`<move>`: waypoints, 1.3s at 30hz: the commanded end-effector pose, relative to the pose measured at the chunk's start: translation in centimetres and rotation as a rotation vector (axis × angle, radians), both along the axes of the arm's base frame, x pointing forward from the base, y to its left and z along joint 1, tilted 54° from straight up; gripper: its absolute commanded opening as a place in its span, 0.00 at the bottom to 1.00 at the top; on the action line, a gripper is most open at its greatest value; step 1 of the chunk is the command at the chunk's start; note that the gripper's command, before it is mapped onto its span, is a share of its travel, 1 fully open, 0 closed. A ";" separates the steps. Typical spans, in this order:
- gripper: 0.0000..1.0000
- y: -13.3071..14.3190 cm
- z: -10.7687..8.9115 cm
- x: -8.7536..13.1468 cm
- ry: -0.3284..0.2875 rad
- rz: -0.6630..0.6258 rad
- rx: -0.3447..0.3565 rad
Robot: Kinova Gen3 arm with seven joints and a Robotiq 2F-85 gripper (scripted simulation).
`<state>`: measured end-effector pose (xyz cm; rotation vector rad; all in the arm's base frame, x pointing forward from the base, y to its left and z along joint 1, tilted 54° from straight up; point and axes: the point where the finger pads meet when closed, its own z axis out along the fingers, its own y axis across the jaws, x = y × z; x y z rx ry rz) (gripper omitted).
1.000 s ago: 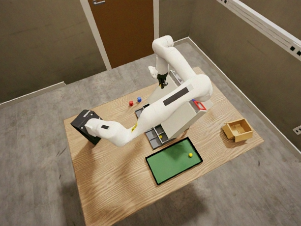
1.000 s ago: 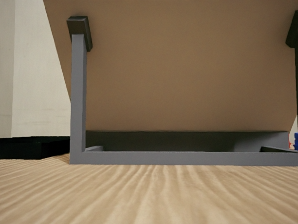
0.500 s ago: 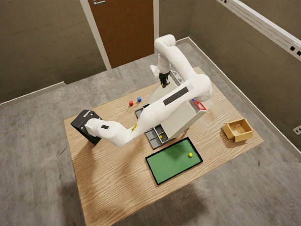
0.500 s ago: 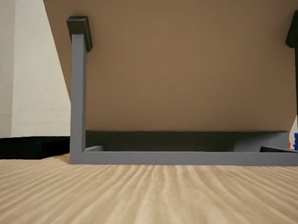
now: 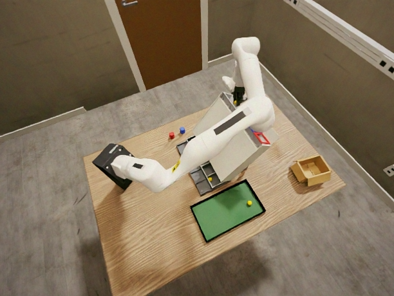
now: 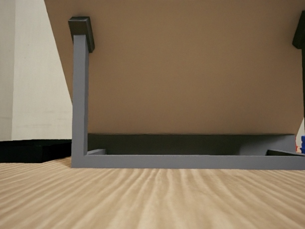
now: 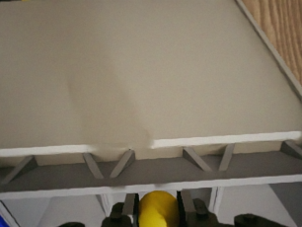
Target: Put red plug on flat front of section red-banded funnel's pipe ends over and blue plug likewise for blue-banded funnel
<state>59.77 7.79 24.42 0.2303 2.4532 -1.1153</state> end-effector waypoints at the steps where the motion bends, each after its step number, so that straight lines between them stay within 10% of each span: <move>1: 0.00 0.3 0.7 2.3 -0.011 0.005 0.000; 32: 0.00 -1.9 -1.1 3.2 -0.011 0.005 0.001; 33: 1.00 -1.9 -1.1 3.2 -0.011 0.005 0.001; 39: 1.00 -1.9 -1.1 3.2 -0.011 0.005 0.001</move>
